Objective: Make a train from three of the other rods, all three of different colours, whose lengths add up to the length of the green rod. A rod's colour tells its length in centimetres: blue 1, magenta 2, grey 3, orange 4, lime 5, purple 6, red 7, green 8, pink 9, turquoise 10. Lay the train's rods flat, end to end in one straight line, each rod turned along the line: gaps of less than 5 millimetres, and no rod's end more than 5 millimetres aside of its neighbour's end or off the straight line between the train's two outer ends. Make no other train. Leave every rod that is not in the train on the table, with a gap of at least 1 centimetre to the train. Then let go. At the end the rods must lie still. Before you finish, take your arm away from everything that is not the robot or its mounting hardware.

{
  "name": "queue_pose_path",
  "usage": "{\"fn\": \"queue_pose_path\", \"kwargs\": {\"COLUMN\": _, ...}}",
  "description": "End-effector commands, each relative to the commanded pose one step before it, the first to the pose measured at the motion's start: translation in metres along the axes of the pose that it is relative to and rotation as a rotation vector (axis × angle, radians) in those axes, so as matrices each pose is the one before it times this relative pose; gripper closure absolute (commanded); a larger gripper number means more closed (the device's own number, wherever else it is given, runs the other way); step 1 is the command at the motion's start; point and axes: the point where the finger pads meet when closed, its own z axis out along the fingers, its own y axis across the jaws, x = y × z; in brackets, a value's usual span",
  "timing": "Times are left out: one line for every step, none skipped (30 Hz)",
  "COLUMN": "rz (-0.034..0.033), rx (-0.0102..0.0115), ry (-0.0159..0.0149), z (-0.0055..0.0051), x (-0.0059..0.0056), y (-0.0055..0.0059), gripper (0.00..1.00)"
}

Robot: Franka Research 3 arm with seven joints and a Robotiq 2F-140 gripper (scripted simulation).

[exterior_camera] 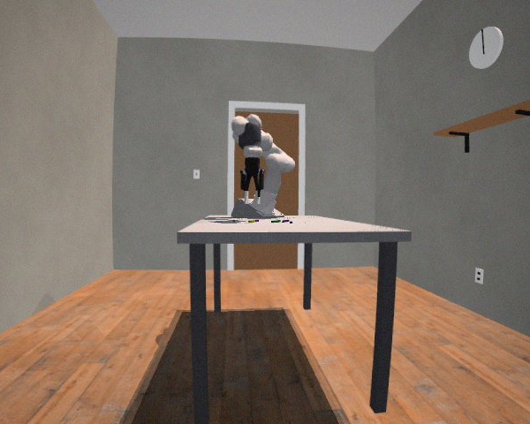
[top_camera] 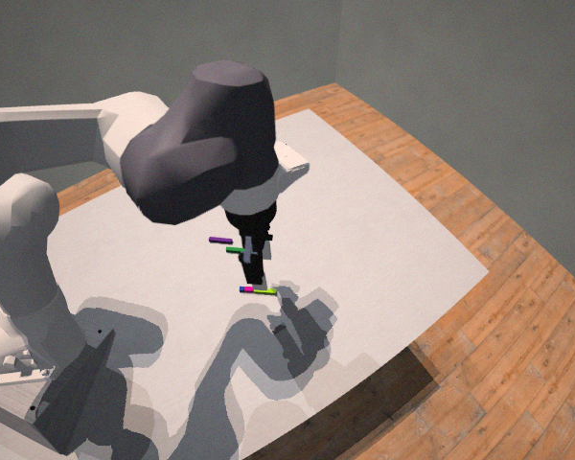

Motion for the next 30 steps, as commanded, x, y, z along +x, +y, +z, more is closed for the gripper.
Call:
{"fn": "queue_pose_path", "kwargs": {"rz": -0.01253, "rx": -0.00272, "ry": -0.00429, "z": -0.00113, "x": -0.00101, "y": 0.00109, "gripper": 0.0}}
{"fn": "queue_pose_path", "kwargs": {"rz": 0.0, "rx": 0.0, "ry": 0.0, "z": 0.0, "x": 0.0, "y": 0.0, "gripper": 0.0}}
{"fn": "queue_pose_path", "kwargs": {"rz": 0.0, "rx": 0.0, "ry": 0.0, "z": 0.0, "x": 0.0, "y": 0.0, "gripper": 0.0}}
{"fn": "queue_pose_path", "kwargs": {"rz": 0.0, "rx": 0.0, "ry": 0.0, "z": 0.0, "x": 0.0, "y": 0.0, "gripper": 0.0}}
{"fn": "queue_pose_path", "kwargs": {"rz": 0.0, "rx": 0.0, "ry": 0.0, "z": 0.0, "x": 0.0, "y": 0.0, "gripper": 0.0}}
{"fn": "queue_pose_path", "kwargs": {"rz": 0.0, "rx": 0.0, "ry": 0.0, "z": 0.0, "x": 0.0, "y": 0.0, "gripper": 0.0}}
{"fn": "queue_pose_path", "kwargs": {"rz": 0.0, "rx": 0.0, "ry": 0.0, "z": 0.0, "x": 0.0, "y": 0.0, "gripper": 0.0}}
{"fn": "queue_pose_path", "kwargs": {"rz": 0.0, "rx": 0.0, "ry": 0.0, "z": 0.0, "x": 0.0, "y": 0.0, "gripper": 0.0}}
{"fn": "queue_pose_path", "kwargs": {"rz": 0.0, "rx": 0.0, "ry": 0.0, "z": 0.0, "x": 0.0, "y": 0.0, "gripper": 0.0}}
{"fn": "queue_pose_path", "kwargs": {"rz": 0.0, "rx": 0.0, "ry": 0.0, "z": 0.0, "x": 0.0, "y": 0.0, "gripper": 0.0}}
{"fn": "queue_pose_path", "kwargs": {"rz": 0.0, "rx": 0.0, "ry": 0.0, "z": 0.0, "x": 0.0, "y": 0.0, "gripper": 0.0}}
{"fn": "queue_pose_path", "kwargs": {"rz": 0.0, "rx": 0.0, "ry": 0.0, "z": 0.0, "x": 0.0, "y": 0.0, "gripper": 0.0}}
{"fn": "queue_pose_path", "kwargs": {"rz": 0.0, "rx": 0.0, "ry": 0.0, "z": 0.0, "x": 0.0, "y": 0.0, "gripper": 0.0}}
{"fn": "queue_pose_path", "kwargs": {"rz": 0.0, "rx": 0.0, "ry": 0.0, "z": 0.0, "x": 0.0, "y": 0.0, "gripper": 0.0}}
{"fn": "queue_pose_path", "kwargs": {"rz": 0.0, "rx": 0.0, "ry": 0.0, "z": 0.0, "x": 0.0, "y": 0.0, "gripper": 0.0}}
{"fn": "queue_pose_path", "kwargs": {"rz": 0.0, "rx": 0.0, "ry": 0.0, "z": -0.00002, "x": 0.0, "y": 0.0, "gripper": 0.0}}
{"fn": "queue_pose_path", "kwargs": {"rz": 0.0, "rx": 0.00001, "ry": 0.0, "z": -0.00015, "x": 0.0, "y": 0.0, "gripper": 0.0}}
{"fn": "queue_pose_path", "kwargs": {"rz": 0.0, "rx": 0.00001, "ry": 0.0, "z": -0.00037, "x": 0.0, "y": 0.0, "gripper": 0.0}}
{"fn": "queue_pose_path", "kwargs": {"rz": 0.0, "rx": 0.00002, "ry": -0.00001, "z": -0.00067, "x": 0.0, "y": -0.00001, "gripper": 0.0}}
{"fn": "queue_pose_path", "kwargs": {"rz": 0.0, "rx": 0.00001, "ry": 0.0, "z": -0.00103, "x": 0.0, "y": 0.0, "gripper": 0.0}}
{"fn": "queue_pose_path", "kwargs": {"rz": 0.0, "rx": -0.00001, "ry": 0.0, "z": -0.00142, "x": 0.0, "y": 0.0, "gripper": 0.0}}
{"fn": "queue_pose_path", "kwargs": {"rz": 0.0, "rx": -0.00001, "ry": 0.0, "z": -0.00184, "x": 0.0, "y": 0.0, "gripper": 0.0}}
{"fn": "queue_pose_path", "kwargs": {"rz": 0.0, "rx": 0.00001, "ry": -0.00001, "z": -0.00228, "x": 0.0, "y": -0.00001, "gripper": 0.0}}
{"fn": "queue_pose_path", "kwargs": {"rz": 0.0, "rx": -0.00001, "ry": 0.0, "z": -0.00271, "x": 0.0, "y": 0.0, "gripper": 0.0}}
{"fn": "queue_pose_path", "kwargs": {"rz": 0.0, "rx": 0.0, "ry": 0.0, "z": 0.0, "x": 0.0, "y": 0.0, "gripper": 0.0}}
{"fn": "queue_pose_path", "kwargs": {"rz": 0.0, "rx": 0.0, "ry": 0.0, "z": 0.0, "x": 0.0, "y": 0.0, "gripper": 0.0}}
{"fn": "queue_pose_path", "kwargs": {"rz": 0.0, "rx": -0.00001, "ry": 0.0, "z": -0.00312, "x": 0.0, "y": 0.0, "gripper": 0.0}}
{"fn": "queue_pose_path", "kwargs": {"rz": -0.00001, "rx": 0.00002, "ry": -0.00001, "z": -0.00353, "x": 0.0, "y": -0.00001, "gripper": 0.0}}
{"fn": "queue_pose_path", "kwargs": {"rz": 0.0, "rx": 0.0, "ry": 0.0, "z": -0.00388, "x": 0.0, "y": 0.0, "gripper": 0.0}}
{"fn": "queue_pose_path", "kwargs": {"rz": 0.0, "rx": -0.00001, "ry": 0.0, "z": -0.0042, "x": 0.0, "y": 0.0, "gripper": 0.0}}
